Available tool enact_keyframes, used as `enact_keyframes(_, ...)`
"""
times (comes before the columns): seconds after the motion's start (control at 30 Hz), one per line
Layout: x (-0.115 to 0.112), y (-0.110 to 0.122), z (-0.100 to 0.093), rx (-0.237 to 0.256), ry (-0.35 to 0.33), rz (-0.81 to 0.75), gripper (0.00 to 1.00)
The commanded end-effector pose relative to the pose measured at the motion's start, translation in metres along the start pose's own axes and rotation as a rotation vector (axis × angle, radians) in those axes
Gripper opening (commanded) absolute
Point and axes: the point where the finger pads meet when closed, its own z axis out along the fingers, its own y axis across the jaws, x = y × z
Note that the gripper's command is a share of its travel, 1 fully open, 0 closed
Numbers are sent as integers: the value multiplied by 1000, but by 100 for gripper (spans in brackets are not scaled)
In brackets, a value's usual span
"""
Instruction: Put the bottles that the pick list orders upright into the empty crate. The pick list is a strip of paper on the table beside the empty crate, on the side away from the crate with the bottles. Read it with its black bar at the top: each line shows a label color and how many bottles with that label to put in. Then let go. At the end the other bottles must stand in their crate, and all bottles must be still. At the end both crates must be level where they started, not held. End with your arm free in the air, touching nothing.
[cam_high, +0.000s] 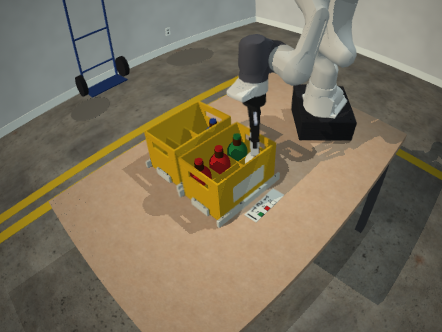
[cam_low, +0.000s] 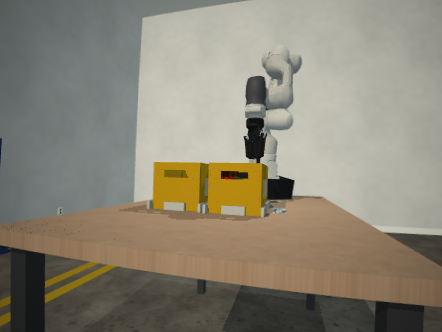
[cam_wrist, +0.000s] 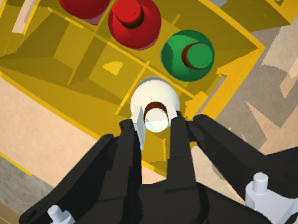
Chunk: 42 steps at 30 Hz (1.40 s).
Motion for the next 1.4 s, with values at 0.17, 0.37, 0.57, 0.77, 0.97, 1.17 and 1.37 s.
enact_keyframes(0.17, 2, -2, -2, 5, 8, -5, 0)
enact_keyframes(0.37, 2, -2, 1, 5, 8, -5, 38)
enact_keyframes(0.57, 2, -2, 1, 5, 8, -5, 38)
enact_keyframes(0.77, 2, -2, 1, 5, 8, -5, 38)
enact_keyframes(0.97, 2, -2, 1, 5, 8, -5, 38)
enact_keyframes(1.17, 2, -2, 1, 5, 8, -5, 38)
enact_keyframes(1.37, 2, -2, 1, 5, 8, -5, 38)
